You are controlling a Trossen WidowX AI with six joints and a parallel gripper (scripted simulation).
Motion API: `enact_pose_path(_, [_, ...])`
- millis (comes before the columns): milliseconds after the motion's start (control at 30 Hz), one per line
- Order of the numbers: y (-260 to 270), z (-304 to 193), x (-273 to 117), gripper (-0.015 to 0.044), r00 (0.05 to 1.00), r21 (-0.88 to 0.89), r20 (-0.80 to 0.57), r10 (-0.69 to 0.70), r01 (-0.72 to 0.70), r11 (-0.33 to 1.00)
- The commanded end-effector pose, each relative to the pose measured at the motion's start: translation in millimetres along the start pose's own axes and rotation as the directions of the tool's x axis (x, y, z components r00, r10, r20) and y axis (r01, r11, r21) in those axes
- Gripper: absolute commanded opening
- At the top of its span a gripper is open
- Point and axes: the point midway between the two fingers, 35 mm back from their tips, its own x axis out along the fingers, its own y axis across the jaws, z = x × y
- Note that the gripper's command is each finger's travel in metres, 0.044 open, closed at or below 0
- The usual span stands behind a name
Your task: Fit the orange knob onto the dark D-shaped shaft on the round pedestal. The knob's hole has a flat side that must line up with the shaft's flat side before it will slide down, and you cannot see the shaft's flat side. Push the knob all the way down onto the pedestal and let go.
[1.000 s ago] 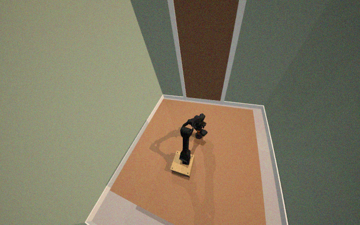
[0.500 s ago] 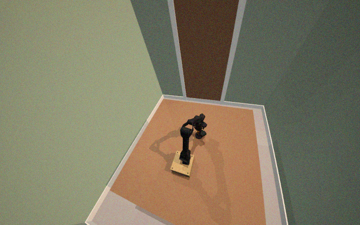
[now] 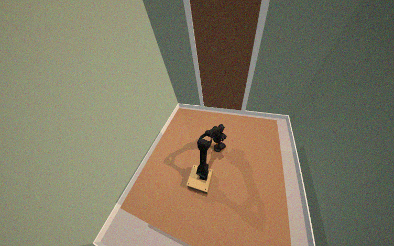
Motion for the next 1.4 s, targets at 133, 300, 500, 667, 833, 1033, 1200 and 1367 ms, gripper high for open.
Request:
enact_pose_path(133, [1.0, 2.2, -3.3, 0.0000, 1.000, 0.065, 0.003, 0.001, -0.001, 0.998])
enact_pose_path(300, [0.4, 1.1, 0.6, 0.0000, 1.000, 0.213, 0.003, 0.001, -0.001, 0.977])
enact_pose_path(500, [-0.4, -0.6, 1.0, 0.0000, 1.000, 0.213, 0.003, 0.001, -0.001, 0.977])
enact_pose_path(667, [0.1, 0.1, 2.8, 0.0000, 1.000, 0.213, 0.003, 0.001, -0.001, 0.977])
enact_pose_path(833, [0.1, 0.1, 2.2, 0.0000, 1.000, 0.208, 0.003, 0.001, -0.001, 0.978])
enact_pose_path(1033, [0.1, 0.1, 2.8, 0.0000, 1.000, 0.172, 0.003, 0.001, -0.001, 0.985])
enact_pose_path(1200, [0.1, 0.1, 3.0, 0.0000, 1.000, 0.164, 0.003, 0.001, -0.001, 0.987])
enact_pose_path(1367, [0.1, 0.1, 3.2, 0.0000, 1.000, 0.226, 0.003, 0.001, -0.001, 0.974])
